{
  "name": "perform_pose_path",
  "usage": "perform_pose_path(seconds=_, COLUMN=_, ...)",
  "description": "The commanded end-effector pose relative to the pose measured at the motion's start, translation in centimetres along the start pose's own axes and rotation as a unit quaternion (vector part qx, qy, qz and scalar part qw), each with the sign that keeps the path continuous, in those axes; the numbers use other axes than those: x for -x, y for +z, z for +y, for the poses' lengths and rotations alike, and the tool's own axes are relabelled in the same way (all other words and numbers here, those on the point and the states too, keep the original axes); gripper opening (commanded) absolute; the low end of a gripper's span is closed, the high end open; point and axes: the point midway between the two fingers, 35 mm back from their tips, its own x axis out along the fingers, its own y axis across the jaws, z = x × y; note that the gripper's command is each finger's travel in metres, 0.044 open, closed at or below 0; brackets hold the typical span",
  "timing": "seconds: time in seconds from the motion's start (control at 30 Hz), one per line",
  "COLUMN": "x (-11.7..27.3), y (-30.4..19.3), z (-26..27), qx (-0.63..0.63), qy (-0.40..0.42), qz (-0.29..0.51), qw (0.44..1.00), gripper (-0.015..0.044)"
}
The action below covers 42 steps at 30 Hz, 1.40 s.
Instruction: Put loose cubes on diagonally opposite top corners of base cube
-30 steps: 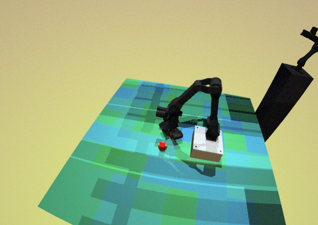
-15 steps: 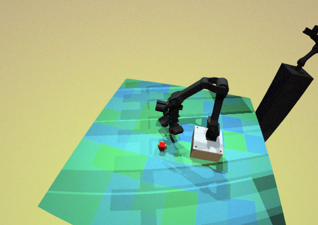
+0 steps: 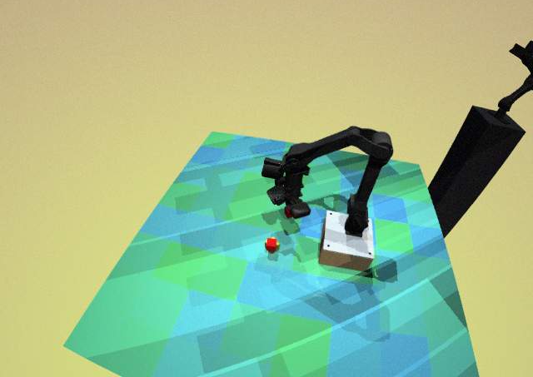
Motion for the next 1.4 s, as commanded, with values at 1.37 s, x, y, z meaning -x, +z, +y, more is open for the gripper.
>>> perform_pose_path(seconds=1.37, x=-1.2, y=8.1, z=4.6, qx=0.475, qy=-0.009, qz=0.003, qw=0.88, gripper=0.0105)
